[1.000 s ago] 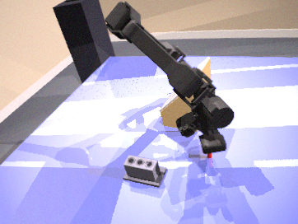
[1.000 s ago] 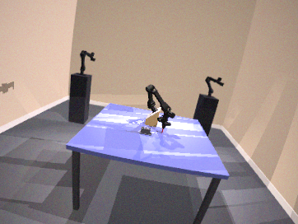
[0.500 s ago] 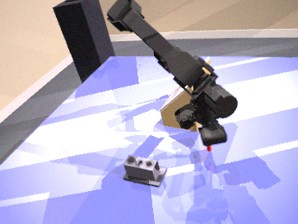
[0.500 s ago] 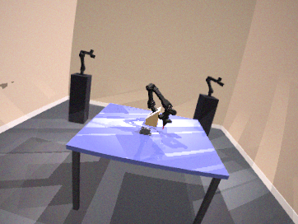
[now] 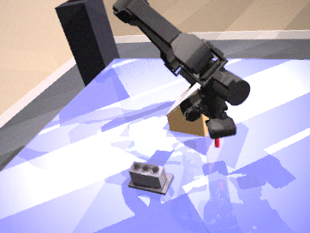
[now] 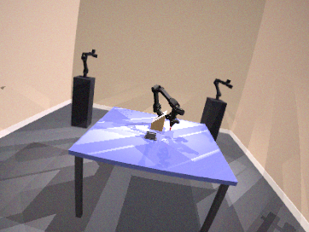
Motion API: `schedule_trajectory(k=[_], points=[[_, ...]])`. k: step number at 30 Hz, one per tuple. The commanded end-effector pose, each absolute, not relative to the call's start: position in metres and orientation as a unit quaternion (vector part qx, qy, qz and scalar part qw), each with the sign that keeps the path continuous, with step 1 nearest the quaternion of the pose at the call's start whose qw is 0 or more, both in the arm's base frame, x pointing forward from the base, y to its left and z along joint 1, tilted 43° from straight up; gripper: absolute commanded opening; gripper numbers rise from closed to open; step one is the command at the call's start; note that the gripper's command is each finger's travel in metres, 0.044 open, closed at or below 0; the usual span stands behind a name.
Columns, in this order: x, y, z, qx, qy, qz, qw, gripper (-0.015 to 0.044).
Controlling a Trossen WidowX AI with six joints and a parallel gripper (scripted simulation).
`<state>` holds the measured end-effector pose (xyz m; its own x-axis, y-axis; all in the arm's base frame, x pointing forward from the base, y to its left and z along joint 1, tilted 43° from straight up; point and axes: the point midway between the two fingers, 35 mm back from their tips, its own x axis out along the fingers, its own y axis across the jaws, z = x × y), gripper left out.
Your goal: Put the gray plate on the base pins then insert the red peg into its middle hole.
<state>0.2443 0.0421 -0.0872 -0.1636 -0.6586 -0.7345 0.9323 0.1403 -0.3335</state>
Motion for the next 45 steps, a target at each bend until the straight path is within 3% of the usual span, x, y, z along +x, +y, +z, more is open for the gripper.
schedule_trajectory(k=[1, 45], points=[[0.244, 0.039, -0.088, 0.159, 0.424, -0.636, 0.625, 0.0], [0.311, -0.032, -0.031, 0.176, 0.427, -0.627, 0.627, 0.0]])
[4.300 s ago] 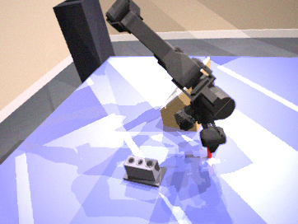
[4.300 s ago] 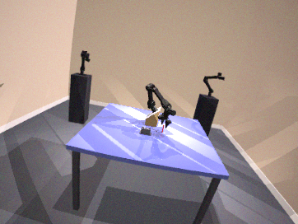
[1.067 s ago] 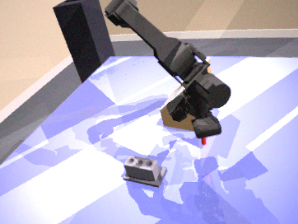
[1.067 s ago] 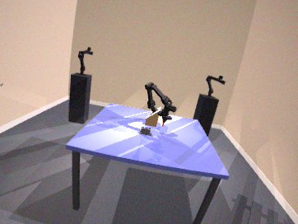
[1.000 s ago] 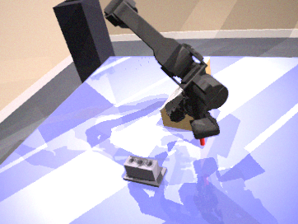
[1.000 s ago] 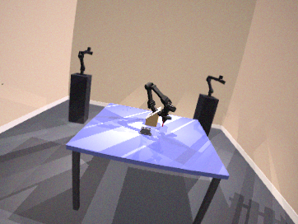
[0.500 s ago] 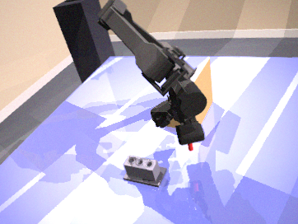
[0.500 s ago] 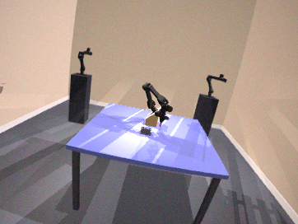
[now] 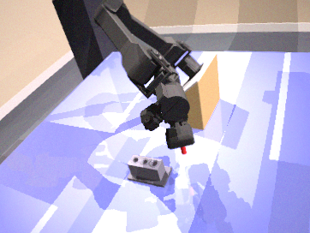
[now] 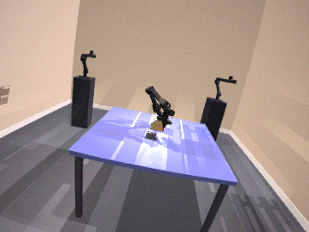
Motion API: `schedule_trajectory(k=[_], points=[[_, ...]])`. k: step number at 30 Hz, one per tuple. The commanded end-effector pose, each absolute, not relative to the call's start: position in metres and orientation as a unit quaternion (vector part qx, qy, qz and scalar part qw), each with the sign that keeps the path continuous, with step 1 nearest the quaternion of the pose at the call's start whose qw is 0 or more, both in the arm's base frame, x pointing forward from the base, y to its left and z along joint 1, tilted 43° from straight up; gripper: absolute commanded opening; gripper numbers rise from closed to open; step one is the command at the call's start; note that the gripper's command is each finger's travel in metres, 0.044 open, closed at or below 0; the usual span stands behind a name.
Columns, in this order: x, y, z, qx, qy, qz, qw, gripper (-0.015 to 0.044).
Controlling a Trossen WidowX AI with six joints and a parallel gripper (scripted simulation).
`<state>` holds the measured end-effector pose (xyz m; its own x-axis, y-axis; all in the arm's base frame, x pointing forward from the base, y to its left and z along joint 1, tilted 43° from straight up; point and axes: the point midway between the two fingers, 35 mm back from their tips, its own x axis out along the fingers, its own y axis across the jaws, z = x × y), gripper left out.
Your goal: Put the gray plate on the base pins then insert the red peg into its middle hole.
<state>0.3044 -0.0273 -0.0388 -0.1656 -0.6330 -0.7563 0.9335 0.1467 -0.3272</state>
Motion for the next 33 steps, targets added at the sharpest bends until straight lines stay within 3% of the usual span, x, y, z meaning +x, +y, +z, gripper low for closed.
schedule_trajectory(k=[1, 33], points=[[0.312, -0.035, -0.029, 0.176, 0.427, -0.628, 0.627, 0.0], [0.333, -0.111, 0.029, 0.164, 0.418, -0.637, 0.627, 0.0]])
